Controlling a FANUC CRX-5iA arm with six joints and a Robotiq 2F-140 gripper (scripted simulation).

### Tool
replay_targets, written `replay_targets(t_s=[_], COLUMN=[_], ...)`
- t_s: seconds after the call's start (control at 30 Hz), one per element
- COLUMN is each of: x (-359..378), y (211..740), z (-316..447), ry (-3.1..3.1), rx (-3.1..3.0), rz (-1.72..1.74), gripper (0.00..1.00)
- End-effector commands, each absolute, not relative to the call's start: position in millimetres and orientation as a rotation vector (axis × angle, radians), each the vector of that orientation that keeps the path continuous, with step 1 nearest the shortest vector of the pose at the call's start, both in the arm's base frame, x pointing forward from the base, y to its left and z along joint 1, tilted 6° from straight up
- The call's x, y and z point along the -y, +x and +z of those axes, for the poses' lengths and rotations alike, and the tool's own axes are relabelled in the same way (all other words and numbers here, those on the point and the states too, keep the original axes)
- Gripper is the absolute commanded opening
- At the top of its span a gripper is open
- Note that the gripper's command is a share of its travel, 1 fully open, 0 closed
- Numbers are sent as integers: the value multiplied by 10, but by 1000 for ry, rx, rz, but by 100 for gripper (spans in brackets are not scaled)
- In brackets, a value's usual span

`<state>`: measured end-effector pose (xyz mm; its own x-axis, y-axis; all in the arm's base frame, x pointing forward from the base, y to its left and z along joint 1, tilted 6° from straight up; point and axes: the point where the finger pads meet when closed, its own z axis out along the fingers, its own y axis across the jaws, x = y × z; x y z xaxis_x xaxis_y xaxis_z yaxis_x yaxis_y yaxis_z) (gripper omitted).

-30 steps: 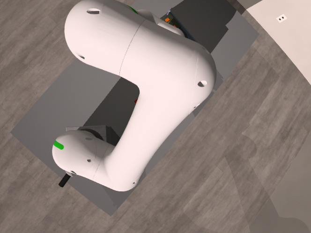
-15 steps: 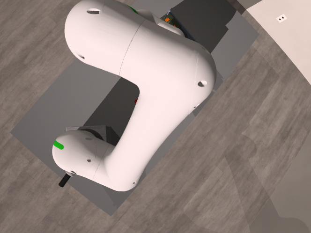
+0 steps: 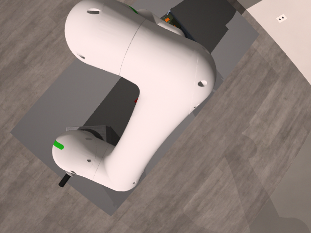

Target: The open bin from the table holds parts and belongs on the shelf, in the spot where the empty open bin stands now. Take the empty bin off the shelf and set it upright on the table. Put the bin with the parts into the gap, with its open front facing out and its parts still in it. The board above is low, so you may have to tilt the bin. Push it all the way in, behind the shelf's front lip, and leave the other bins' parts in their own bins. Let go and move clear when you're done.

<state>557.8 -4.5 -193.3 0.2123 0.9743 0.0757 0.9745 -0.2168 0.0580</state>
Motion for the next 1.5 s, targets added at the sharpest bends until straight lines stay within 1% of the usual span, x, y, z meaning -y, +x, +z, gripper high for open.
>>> replay_targets(t_s=[0.0,1.47], x=[45,37], y=[5586,5597], z=[-1924,-2068], ry=[-2445,-2445], rx=[1966,1966], rz=[-152,-152], gripper=[62,62])
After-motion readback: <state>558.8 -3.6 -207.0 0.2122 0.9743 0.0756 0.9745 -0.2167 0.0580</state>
